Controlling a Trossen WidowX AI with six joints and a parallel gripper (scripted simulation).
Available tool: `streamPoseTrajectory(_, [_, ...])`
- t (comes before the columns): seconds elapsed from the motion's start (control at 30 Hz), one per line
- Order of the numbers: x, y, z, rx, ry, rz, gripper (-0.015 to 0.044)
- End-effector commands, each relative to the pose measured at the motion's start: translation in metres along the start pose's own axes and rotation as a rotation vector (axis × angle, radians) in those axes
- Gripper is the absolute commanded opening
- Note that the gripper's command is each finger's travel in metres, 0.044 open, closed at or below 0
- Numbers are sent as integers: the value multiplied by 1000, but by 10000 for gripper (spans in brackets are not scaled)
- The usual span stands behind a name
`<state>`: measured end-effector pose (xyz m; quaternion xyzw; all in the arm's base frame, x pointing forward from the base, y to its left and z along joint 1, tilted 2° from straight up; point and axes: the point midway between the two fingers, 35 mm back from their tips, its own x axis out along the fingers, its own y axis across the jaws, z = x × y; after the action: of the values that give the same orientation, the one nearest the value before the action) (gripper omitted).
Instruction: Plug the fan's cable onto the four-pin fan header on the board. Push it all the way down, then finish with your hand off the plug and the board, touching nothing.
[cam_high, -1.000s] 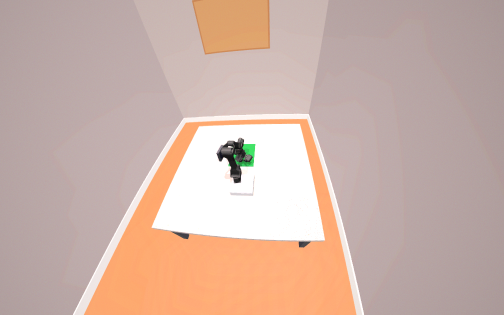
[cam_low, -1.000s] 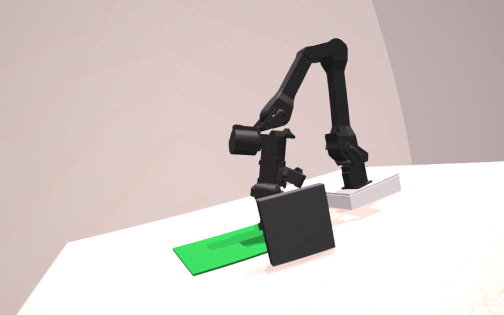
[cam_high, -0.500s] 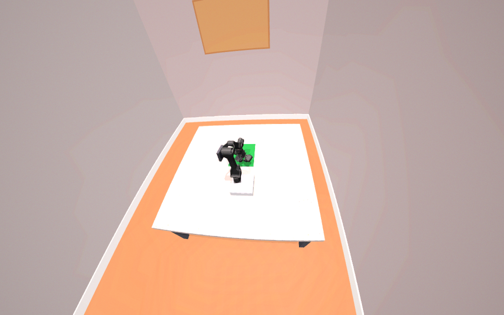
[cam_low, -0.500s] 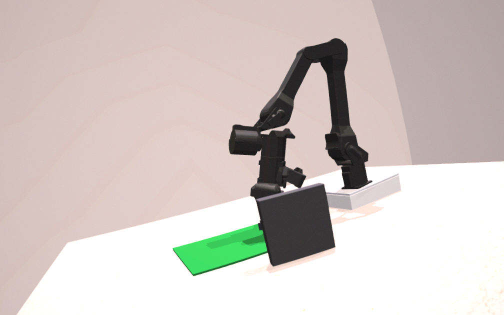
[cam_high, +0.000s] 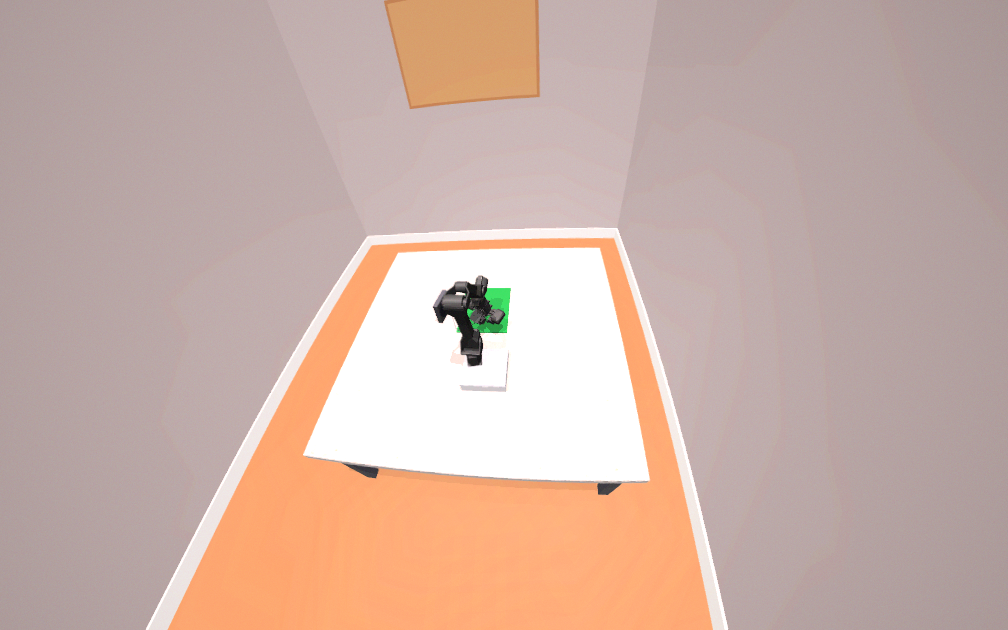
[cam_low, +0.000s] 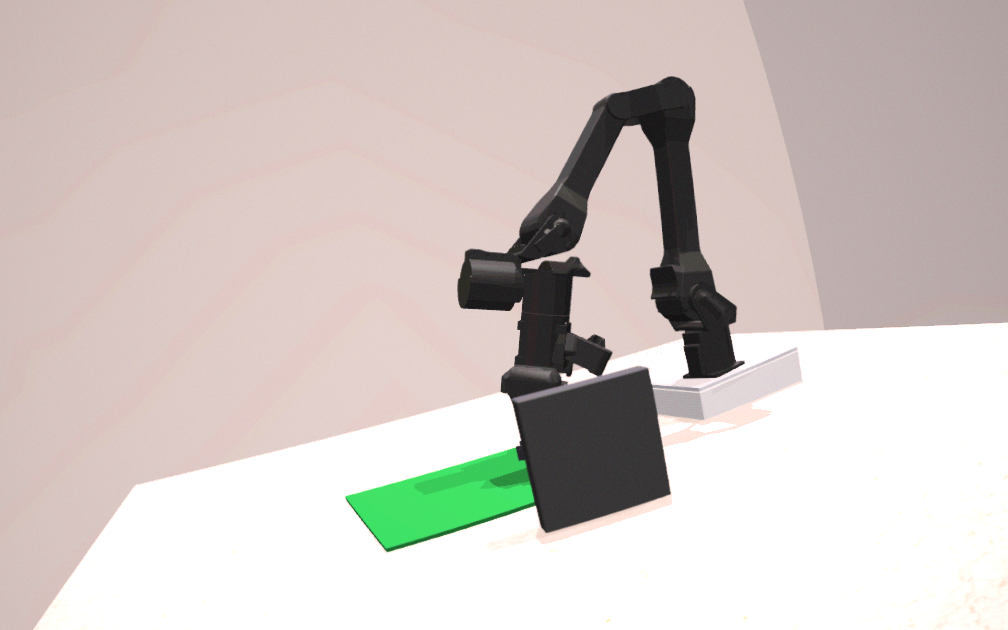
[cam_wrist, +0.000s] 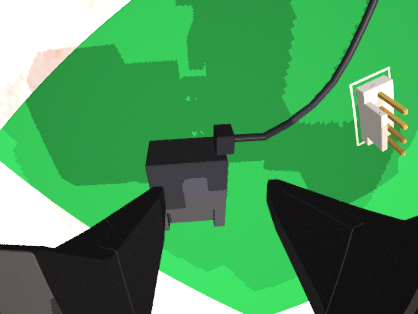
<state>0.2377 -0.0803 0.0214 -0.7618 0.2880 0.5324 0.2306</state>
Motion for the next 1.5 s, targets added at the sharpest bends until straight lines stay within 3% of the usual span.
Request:
streamPoseTrajectory(0.0, [9, 4, 13, -6, -46, 10, 210])
streamPoseTrajectory(1.07, [9, 4, 13, -6, -46, 10, 210])
streamPoseTrajectory(1.1, [0, 0, 0, 0, -1, 0, 205])
streamPoseTrajectory(1.47, [-23, -2, -14, -4, -136, 11, 205])
